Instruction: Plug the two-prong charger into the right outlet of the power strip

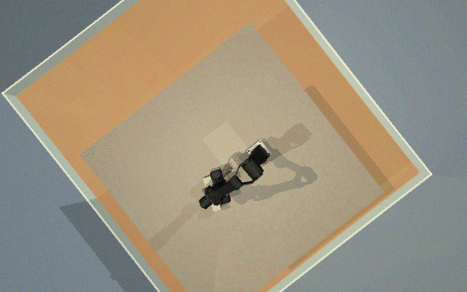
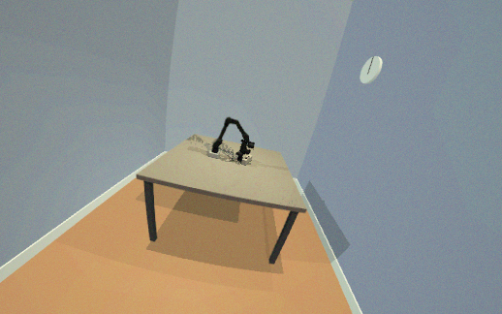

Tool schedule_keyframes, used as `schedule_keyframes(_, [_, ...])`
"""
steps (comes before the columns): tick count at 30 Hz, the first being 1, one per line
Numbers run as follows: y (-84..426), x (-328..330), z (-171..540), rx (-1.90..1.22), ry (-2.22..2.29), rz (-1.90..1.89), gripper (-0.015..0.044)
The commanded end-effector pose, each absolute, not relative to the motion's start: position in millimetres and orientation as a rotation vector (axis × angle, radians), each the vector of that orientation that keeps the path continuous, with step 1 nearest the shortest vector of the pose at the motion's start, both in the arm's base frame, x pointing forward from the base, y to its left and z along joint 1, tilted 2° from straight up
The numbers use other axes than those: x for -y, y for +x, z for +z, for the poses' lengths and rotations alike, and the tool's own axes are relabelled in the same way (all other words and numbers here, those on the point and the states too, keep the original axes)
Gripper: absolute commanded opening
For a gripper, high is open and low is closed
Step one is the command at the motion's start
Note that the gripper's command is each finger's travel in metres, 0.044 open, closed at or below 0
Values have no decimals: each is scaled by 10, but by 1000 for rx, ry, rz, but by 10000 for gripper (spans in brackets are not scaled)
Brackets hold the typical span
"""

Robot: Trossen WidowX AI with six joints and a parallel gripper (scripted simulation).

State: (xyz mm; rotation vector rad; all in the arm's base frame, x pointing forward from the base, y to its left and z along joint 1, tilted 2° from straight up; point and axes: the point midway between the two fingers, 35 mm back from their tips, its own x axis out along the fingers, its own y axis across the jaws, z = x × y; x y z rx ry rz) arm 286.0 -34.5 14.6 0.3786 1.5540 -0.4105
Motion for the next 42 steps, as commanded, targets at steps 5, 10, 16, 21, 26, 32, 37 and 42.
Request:
schedule_keyframes(5, [2887,349,159,-1554,379,-406,0])
schedule_keyframes(10, [2898,354,161,-1553,379,-406,0])
schedule_keyframes(16, [2911,360,162,-1553,379,-406,0])
schedule_keyframes(21, [2919,364,163,-1553,379,-406,0])
schedule_keyframes(26, [2919,364,163,-1553,379,-406,0])
schedule_keyframes(32, [2919,367,160,-1553,379,-406,0])
schedule_keyframes(37, [2918,368,158,-1553,379,-406,0])
schedule_keyframes(42, [2918,368,157,-1553,379,-406,0])
